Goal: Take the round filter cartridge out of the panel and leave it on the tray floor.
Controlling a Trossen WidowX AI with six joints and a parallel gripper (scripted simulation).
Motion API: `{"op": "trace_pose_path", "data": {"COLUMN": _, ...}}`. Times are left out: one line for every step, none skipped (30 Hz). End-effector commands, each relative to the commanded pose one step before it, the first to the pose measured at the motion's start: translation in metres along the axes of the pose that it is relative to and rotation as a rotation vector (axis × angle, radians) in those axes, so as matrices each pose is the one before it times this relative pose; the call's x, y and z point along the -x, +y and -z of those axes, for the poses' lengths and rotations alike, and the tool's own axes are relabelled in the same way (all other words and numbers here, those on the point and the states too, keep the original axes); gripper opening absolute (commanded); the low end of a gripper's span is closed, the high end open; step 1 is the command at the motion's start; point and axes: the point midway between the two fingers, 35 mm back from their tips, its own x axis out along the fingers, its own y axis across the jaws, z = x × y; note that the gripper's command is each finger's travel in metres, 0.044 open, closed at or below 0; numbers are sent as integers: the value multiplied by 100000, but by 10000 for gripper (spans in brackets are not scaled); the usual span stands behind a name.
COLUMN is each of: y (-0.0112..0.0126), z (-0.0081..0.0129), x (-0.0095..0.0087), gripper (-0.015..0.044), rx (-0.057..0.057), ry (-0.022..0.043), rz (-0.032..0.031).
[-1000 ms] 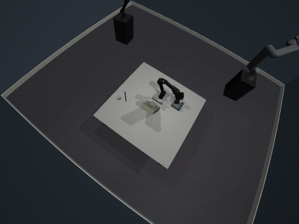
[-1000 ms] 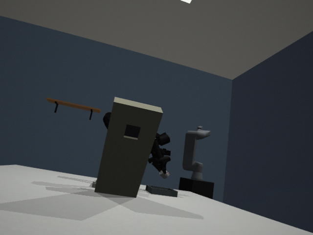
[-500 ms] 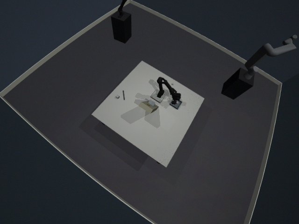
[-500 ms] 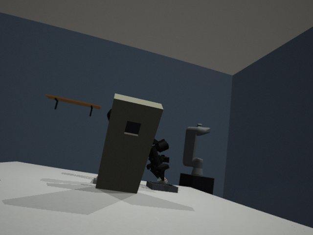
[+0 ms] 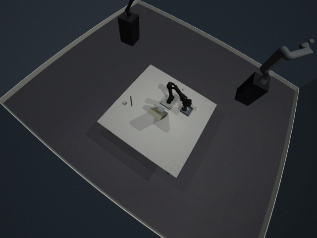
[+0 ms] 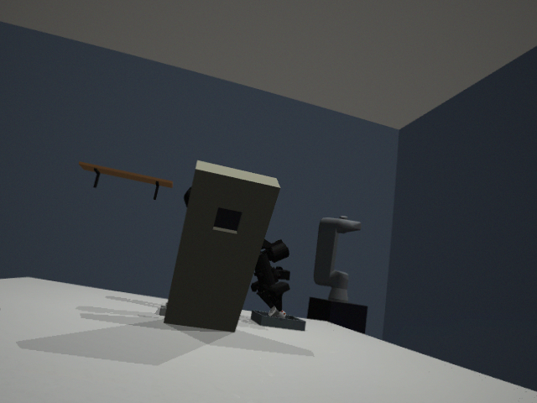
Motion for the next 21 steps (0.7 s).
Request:
{"op": "trace_pose_path", "data": {"y": -5, "z": -104, "x": 45, "gripper": 368, "rx": 41, "ry": -258, "rz": 25}}
{"op": "trace_pose_path", "data": {"y": 0, "z": 0, "x": 0, "gripper": 394, "rx": 0, "ry": 0, "rz": 0}}
{"op": "trace_pose_path", "data": {"y": 0, "z": 0, "x": 0, "gripper": 420, "rx": 0, "ry": 0, "rz": 0}}
{"op": "trace_pose_path", "data": {"y": 0, "z": 0, "x": 0, "gripper": 440, "rx": 0, "ry": 0, "rz": 0}}
{"op": "trace_pose_path", "data": {"y": 0, "z": 0, "x": 0, "gripper": 440, "rx": 0, "ry": 0, "rz": 0}}
{"op": "trace_pose_path", "data": {"y": 0, "z": 0, "x": 0, "gripper": 440, "rx": 0, "ry": 0, "rz": 0}}
{"op": "trace_pose_path", "data": {"y": -4, "z": -143, "x": 170, "gripper": 440, "rx": 0, "ry": 3, "rz": 1}}
{"op": "trace_pose_path", "data": {"y": -9, "z": -419, "x": 522, "gripper": 440, "rx": 0, "ry": 11, "rz": 4}}
{"op": "trace_pose_path", "data": {"y": -11, "z": -661, "x": 911, "gripper": 440, "rx": 0, "ry": 23, "rz": 6}}
{"op": "trace_pose_path", "data": {"y": -6, "z": -755, "x": 1204, "gripper": 440, "rx": -1, "ry": 38, "rz": 6}}
{"op": "trace_pose_path", "data": {"y": 4, "z": -673, "x": 1275, "gripper": 440, "rx": -3, "ry": 47, "rz": 5}}
{"op": "trace_pose_path", "data": {"y": 12, "z": -477, "x": 1068, "gripper": 440, "rx": -3, "ry": 45, "rz": 4}}
{"op": "trace_pose_path", "data": {"y": 11, "z": -258, "x": 660, "gripper": 440, "rx": -2, "ry": 30, "rz": 2}}
{"op": "trace_pose_path", "data": {"y": 4, "z": -81, "x": 223, "gripper": 440, "rx": -1, "ry": 10, "rz": 1}}
{"op": "trace_pose_path", "data": {"y": 0, "z": 0, "x": 0, "gripper": 440, "rx": 0, "ry": 0, "rz": 0}}
{"op": "trace_pose_path", "data": {"y": 0, "z": 0, "x": 0, "gripper": 440, "rx": 0, "ry": 0, "rz": 0}}
{"op": "trace_pose_path", "data": {"y": -92, "z": 281, "x": -1123, "gripper": 440, "rx": -421, "ry": -921, "rz": 497}}
{"op": "trace_pose_path", "data": {"y": 0, "z": 0, "x": 0, "gripper": 440, "rx": 0, "ry": 0, "rz": 0}}
{"op": "trace_pose_path", "data": {"y": 0, "z": 0, "x": 0, "gripper": 440, "rx": 0, "ry": 0, "rz": 0}}
{"op": "trace_pose_path", "data": {"y": 0, "z": 0, "x": 0, "gripper": 440, "rx": 0, "ry": 0, "rz": 0}}
{"op": "trace_pose_path", "data": {"y": 0, "z": 0, "x": 0, "gripper": 440, "rx": 0, "ry": 0, "rz": 0}}
